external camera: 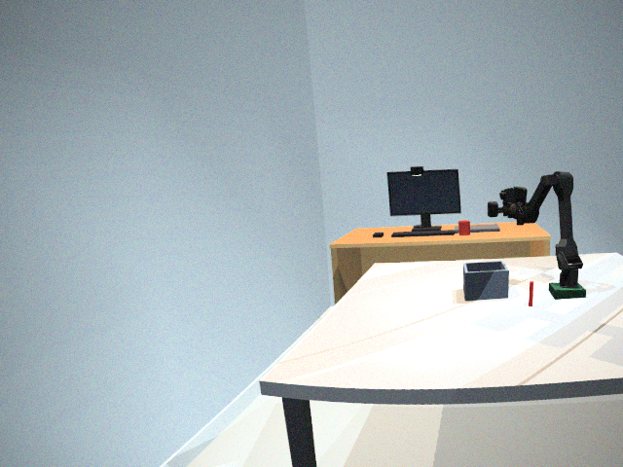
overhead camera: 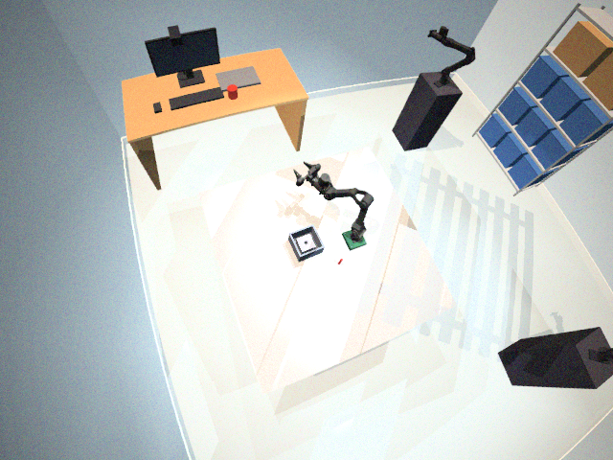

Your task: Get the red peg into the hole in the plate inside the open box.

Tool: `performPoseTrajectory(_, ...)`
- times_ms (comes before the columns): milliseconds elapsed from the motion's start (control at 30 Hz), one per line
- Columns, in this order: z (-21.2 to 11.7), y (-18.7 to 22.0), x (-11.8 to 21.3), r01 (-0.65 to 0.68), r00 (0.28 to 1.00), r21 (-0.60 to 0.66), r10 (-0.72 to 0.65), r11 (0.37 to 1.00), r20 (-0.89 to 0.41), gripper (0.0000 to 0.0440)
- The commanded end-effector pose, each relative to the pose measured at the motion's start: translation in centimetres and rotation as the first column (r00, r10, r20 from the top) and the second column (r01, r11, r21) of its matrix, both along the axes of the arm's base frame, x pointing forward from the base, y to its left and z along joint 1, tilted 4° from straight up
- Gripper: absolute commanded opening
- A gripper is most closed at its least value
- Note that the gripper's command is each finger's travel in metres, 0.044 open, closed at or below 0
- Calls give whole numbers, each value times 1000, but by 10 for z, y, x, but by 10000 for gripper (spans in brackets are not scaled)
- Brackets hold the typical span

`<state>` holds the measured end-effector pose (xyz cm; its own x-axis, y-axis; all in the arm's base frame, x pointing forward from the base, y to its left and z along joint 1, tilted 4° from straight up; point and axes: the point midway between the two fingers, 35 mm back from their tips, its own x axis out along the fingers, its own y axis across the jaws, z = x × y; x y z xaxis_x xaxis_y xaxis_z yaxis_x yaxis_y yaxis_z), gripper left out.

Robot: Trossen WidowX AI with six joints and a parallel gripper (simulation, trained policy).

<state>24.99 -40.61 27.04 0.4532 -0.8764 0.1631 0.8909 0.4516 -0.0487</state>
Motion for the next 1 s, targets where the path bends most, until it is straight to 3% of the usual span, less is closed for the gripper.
performPoseTrajectory(0,3,2,3,-8,1000,-6,8,1000,-2,421)
performPoseTrajectory(33,6,3,7,-17,1000,-9,17,1000,-4,439)
performPoseTrajectory(233,19,29,45,-106,994,13,106,994,6,440)
performPoseTrajectory(500,25,98,104,-275,961,158,274,948,29,438)
performPoseTrajectory(733,17,172,137,-394,915,337,401,855,51,440)
performPoseTrajectory(967,0,248,148,-451,869,520,490,725,68,440)
